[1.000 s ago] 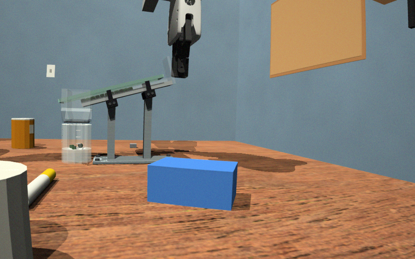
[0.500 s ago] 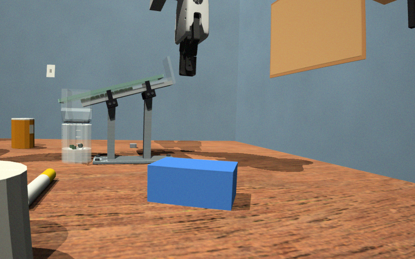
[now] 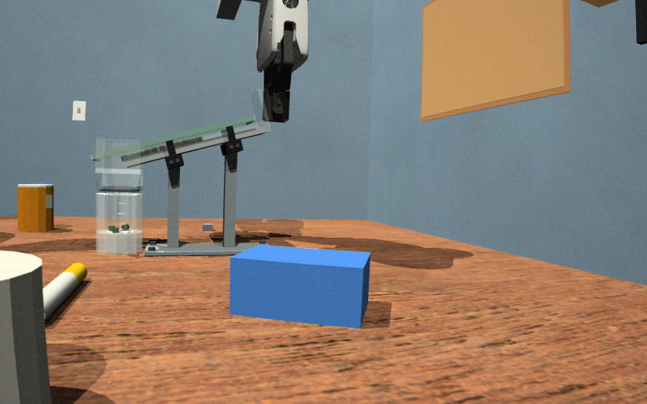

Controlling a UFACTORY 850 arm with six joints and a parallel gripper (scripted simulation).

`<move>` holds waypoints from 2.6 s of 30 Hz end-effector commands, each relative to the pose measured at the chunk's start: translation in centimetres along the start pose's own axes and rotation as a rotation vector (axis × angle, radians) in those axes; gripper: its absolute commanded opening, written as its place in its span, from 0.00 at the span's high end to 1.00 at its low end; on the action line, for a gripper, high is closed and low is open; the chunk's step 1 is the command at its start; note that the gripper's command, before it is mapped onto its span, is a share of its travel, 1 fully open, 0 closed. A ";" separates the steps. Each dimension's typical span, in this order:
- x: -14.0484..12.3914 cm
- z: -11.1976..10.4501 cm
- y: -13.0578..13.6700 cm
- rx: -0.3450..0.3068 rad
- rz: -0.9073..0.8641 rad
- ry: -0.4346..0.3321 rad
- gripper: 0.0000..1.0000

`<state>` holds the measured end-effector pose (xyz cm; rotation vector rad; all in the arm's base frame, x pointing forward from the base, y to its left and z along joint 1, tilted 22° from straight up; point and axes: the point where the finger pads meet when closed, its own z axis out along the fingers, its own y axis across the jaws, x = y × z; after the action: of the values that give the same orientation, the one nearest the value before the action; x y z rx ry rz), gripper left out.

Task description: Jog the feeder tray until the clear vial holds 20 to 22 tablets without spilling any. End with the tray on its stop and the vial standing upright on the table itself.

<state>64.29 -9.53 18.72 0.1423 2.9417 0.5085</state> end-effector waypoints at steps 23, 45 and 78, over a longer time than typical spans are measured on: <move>-2.4 -0.8 0.0 -0.002 0.000 0.002 1.00; 0.2 0.0 0.0 -0.002 0.000 0.002 1.00; -1.0 -0.4 0.0 -0.002 0.000 0.002 1.00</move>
<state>65.74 -9.84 19.33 0.1414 2.9457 0.5131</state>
